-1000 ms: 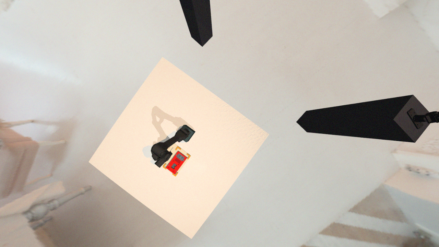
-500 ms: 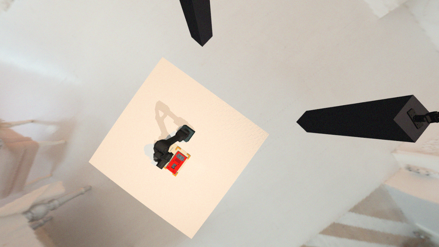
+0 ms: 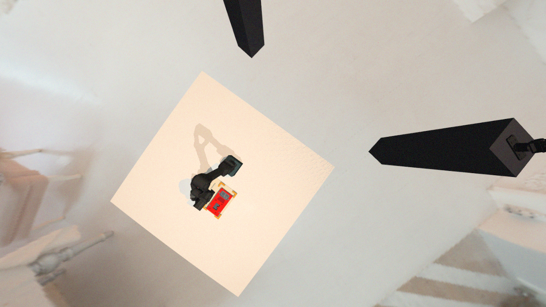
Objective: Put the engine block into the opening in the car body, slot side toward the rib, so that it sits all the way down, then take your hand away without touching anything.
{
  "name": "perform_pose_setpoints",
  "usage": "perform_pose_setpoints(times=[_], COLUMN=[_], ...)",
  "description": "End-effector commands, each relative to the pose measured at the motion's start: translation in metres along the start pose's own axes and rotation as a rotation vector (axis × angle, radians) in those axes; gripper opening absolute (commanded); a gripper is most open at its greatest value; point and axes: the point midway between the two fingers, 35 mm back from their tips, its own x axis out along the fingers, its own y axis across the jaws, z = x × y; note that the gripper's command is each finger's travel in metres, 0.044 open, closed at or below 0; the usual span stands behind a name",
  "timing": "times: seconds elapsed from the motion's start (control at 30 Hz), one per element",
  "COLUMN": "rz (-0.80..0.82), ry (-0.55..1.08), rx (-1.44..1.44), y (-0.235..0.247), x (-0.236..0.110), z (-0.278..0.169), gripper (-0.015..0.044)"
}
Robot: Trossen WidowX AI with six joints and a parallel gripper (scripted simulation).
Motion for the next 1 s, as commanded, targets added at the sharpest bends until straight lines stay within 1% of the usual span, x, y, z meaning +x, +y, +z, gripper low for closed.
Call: perform_pose_setpoints(times=[0.0,0.5,0.97], rz=[-0.007,-0.096,-0.251], ry=[0.043,0.248,0.421], rx=[0.075,0.441,0.805], y=[0.004,0.013,0.013], x=[0.004,0.012,0.007], z=[0.003,0.015,0.033], gripper=[0.044,0.044,0.044])
